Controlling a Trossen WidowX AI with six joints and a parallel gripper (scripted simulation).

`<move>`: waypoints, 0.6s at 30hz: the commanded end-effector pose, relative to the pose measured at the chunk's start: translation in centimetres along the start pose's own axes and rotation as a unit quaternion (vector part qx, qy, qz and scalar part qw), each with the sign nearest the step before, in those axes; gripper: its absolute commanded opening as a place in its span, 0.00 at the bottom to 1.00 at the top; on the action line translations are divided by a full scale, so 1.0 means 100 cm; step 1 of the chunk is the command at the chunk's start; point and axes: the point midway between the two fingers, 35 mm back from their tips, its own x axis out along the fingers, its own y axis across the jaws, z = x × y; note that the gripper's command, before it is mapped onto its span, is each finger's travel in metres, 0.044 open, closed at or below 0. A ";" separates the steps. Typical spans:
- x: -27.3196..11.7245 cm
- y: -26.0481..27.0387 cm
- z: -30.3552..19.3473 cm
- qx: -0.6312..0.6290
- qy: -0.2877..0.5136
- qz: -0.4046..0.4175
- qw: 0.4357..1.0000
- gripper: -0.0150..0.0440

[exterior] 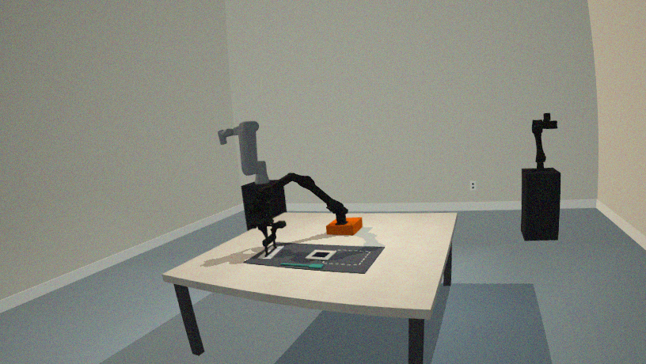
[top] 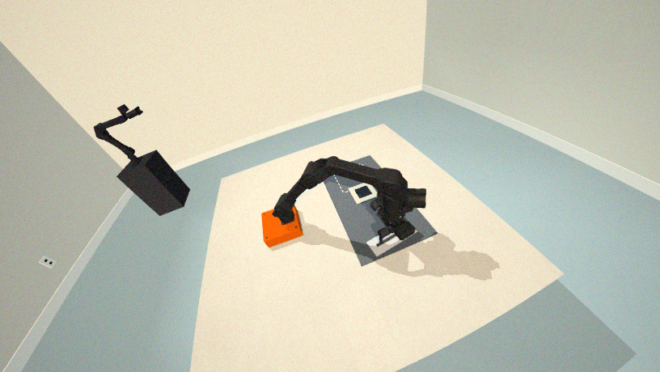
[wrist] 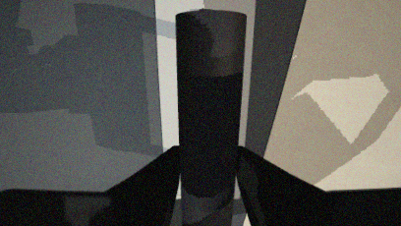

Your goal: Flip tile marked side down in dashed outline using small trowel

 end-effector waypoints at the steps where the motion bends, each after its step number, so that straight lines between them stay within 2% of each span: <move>1: 0.001 -0.002 0.000 -0.001 0.001 -0.004 1.000 0.47; 8: 0.001 -0.002 0.000 0.009 0.001 -0.004 1.000 0.47; 18: 0.001 -0.002 0.000 0.156 0.000 -0.004 0.988 0.47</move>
